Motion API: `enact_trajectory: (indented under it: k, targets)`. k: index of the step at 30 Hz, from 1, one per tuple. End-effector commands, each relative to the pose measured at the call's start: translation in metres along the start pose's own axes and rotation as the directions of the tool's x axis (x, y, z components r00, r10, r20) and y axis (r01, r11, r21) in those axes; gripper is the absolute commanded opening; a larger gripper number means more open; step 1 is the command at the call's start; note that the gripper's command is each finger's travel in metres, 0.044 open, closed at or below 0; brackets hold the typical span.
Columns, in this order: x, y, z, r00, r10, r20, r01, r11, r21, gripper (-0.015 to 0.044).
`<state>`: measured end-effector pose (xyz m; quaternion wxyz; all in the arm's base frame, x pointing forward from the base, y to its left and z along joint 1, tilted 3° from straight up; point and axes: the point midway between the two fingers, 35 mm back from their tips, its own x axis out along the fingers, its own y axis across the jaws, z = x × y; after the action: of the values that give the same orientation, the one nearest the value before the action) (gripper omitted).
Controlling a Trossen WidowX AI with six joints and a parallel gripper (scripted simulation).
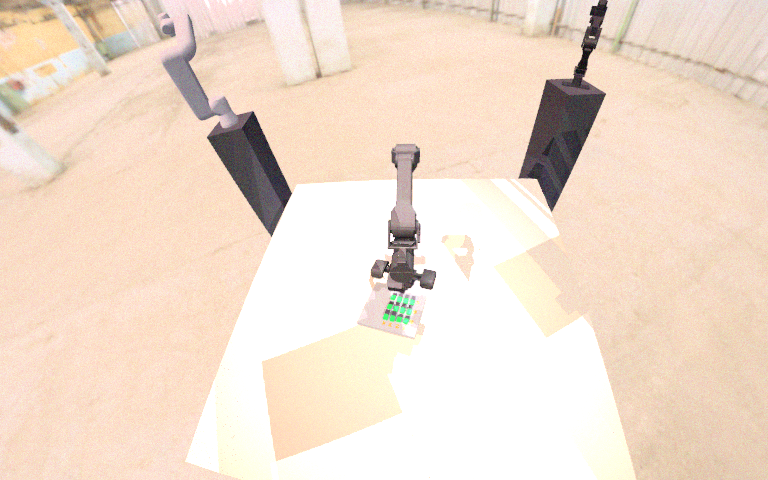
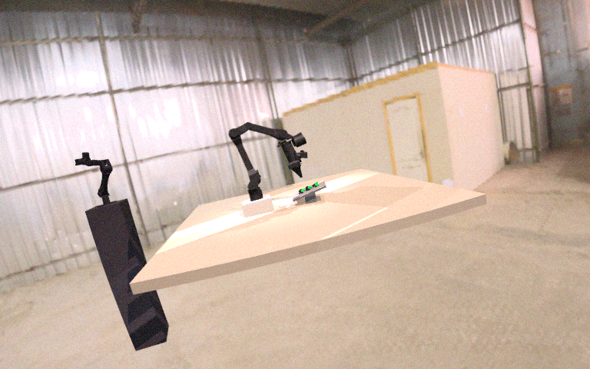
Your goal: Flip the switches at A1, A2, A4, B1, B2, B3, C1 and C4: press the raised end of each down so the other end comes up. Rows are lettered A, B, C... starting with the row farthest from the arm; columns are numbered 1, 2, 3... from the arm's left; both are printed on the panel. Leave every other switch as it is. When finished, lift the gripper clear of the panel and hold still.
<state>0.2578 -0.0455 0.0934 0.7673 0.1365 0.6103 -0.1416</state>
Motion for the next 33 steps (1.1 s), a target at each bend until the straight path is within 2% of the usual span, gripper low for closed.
enact_trajectory:
  k: [1,5,10,33]
  targets:
    - [0.000,0.021,-0.032,1.000,0.003,-0.004,-0.003,1.000,-0.009,0.0000]
    - [0.002,0.025,-0.038,1.000,0.003,-0.002,-0.003,1.000,-0.009,0.0000]
    - [0.035,0.025,-0.040,1.000,0.004,0.022,-0.004,1.000,-0.009,0.0000]
    - [0.059,0.025,-0.040,1.000,0.004,0.023,-0.004,1.000,-0.009,0.0000]
